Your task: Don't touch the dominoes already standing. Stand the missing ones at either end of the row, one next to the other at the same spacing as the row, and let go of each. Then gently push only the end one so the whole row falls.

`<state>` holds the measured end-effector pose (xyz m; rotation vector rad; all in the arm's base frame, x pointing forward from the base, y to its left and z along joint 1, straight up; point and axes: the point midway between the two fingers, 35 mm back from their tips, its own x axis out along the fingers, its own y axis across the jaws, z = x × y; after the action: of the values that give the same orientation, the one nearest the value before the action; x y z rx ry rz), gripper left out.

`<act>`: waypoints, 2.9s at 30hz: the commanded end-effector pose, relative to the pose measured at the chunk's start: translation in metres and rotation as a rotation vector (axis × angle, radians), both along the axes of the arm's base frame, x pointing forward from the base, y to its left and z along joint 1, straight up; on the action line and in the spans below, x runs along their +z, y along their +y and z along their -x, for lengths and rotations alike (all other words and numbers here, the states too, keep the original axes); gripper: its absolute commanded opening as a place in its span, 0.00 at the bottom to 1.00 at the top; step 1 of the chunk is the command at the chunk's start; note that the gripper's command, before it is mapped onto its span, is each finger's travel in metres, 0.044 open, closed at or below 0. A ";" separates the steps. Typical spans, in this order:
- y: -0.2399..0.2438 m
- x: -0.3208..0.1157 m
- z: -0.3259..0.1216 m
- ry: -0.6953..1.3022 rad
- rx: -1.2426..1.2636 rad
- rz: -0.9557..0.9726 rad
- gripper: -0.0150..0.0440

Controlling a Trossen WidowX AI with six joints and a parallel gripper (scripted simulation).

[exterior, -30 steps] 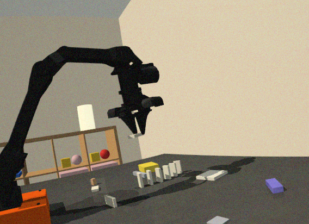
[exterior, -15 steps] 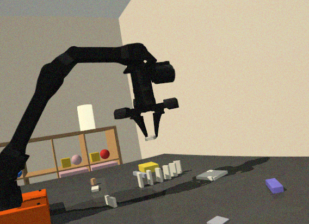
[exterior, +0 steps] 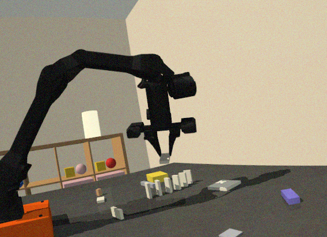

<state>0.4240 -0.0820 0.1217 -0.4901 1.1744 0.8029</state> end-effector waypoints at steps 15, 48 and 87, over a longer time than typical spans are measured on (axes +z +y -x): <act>-0.004 -0.027 -0.004 -0.255 -0.015 -0.411 0.44; -0.033 -0.008 0.035 -0.833 -0.005 -0.911 0.44; -0.037 -0.085 0.027 -0.789 -0.043 -0.917 0.44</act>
<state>0.3984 -0.1214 0.0518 -0.0020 0.0204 0.8959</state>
